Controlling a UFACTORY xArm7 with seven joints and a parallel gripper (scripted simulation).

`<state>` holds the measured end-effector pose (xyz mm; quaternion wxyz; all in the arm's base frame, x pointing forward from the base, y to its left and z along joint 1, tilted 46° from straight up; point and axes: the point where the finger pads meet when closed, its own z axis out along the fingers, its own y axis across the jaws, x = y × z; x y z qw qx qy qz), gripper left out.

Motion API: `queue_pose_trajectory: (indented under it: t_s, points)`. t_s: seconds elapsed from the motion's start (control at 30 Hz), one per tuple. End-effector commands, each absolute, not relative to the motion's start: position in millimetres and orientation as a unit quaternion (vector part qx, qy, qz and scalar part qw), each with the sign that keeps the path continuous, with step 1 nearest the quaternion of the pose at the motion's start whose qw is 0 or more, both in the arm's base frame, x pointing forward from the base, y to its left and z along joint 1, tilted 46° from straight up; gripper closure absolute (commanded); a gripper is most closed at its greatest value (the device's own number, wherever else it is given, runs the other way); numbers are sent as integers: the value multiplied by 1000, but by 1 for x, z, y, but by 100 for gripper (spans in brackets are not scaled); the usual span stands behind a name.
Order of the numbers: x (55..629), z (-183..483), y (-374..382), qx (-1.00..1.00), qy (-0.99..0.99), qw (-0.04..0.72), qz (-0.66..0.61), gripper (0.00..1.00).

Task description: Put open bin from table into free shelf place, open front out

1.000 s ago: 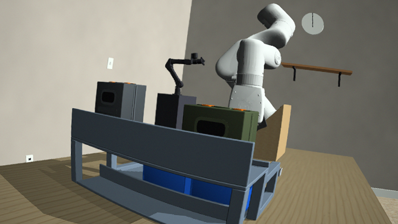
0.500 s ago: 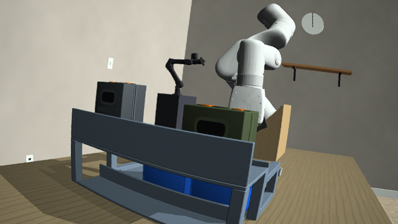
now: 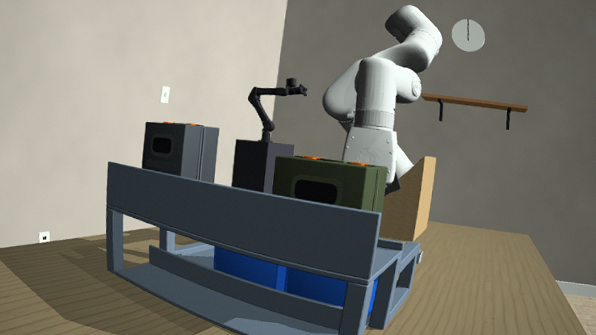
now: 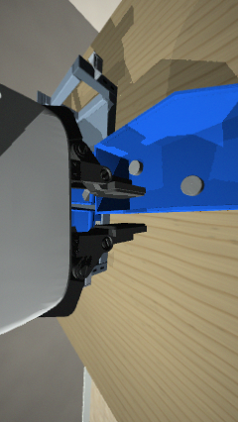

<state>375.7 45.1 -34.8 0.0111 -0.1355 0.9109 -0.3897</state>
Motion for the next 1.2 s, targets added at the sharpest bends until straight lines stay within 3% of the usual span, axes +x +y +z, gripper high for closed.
queue_pose_trajectory:
  t_s: [0.0,1.17]
  points:
    - [376,-33,48,-136,911,13,-389,72]
    - [376,-30,51,-136,911,13,-389,72]
